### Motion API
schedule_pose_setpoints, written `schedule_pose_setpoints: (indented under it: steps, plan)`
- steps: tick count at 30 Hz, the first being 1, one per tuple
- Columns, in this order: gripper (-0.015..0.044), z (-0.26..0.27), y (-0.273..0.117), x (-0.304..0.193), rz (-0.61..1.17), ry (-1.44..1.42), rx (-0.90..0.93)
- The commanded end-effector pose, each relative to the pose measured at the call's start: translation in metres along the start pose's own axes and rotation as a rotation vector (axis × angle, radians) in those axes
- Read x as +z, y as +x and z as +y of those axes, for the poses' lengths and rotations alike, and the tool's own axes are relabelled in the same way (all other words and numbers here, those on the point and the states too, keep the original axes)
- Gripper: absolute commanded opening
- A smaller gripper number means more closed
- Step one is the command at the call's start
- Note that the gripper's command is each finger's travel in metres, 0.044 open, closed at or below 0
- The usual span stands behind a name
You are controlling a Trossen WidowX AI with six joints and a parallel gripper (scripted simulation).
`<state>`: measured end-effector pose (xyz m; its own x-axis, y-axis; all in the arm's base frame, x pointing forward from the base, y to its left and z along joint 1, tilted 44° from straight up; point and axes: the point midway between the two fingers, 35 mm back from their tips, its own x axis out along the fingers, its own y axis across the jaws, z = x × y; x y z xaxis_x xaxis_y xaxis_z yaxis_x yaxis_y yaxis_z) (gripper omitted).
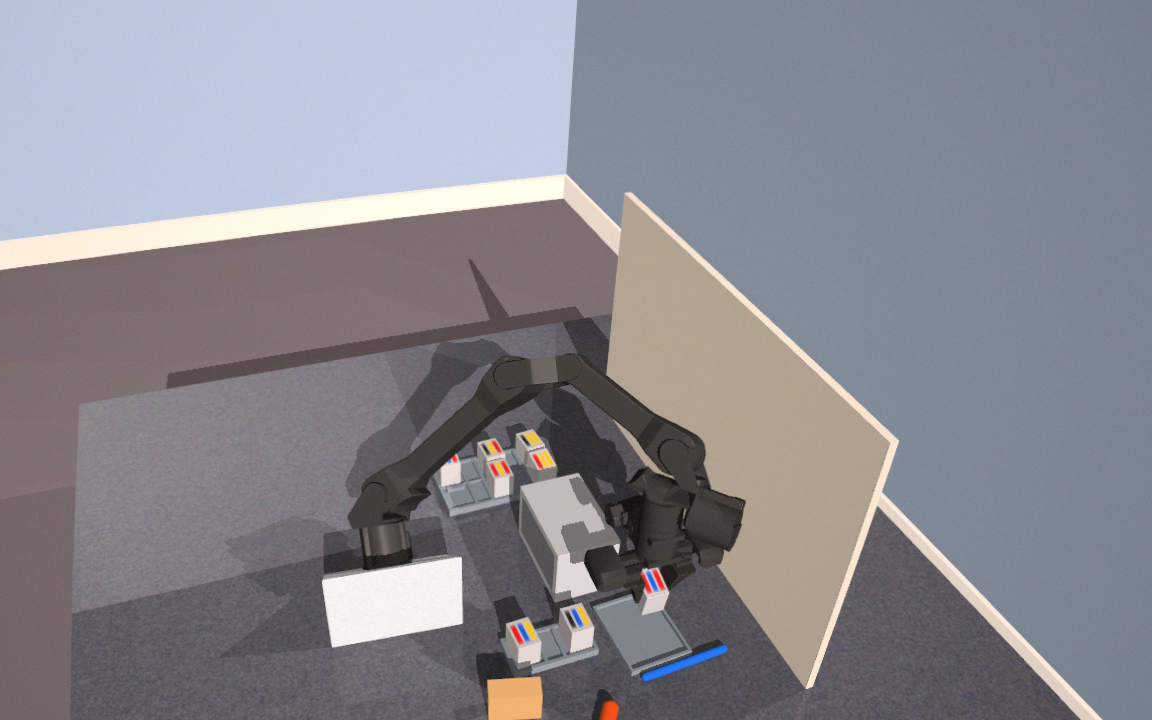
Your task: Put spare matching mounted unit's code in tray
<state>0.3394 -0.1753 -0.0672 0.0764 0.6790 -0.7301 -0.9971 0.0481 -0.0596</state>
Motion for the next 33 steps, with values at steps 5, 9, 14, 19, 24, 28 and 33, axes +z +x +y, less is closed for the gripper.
schedule_pose_setpoints:
  steps: [5, 9, 14, 19, 24, 28, 33]
  plan:
    - [0.0, 0.0, 0.008, 0.0, -0.003, 0.004, 0.0]
    - [0.0, 0.0, 0.011, 0.0, -0.003, 0.004, 0.0]
    - [0.0, 0.0, 0.015, 0.0, -0.004, 0.004, 0.0]
    - [0.0, 0.0, 0.02, 0.0, -0.004, 0.004, 0.0]
    - [0.0, 0.0, 0.024, 0.0, -0.004, 0.003, 0.0]
    - [0.0, 0.0, 0.027, 0.001, -0.004, 0.003, 0.0]
    - [0.0, 0.0, 0.032, 0.001, -0.004, 0.003, 0.0]
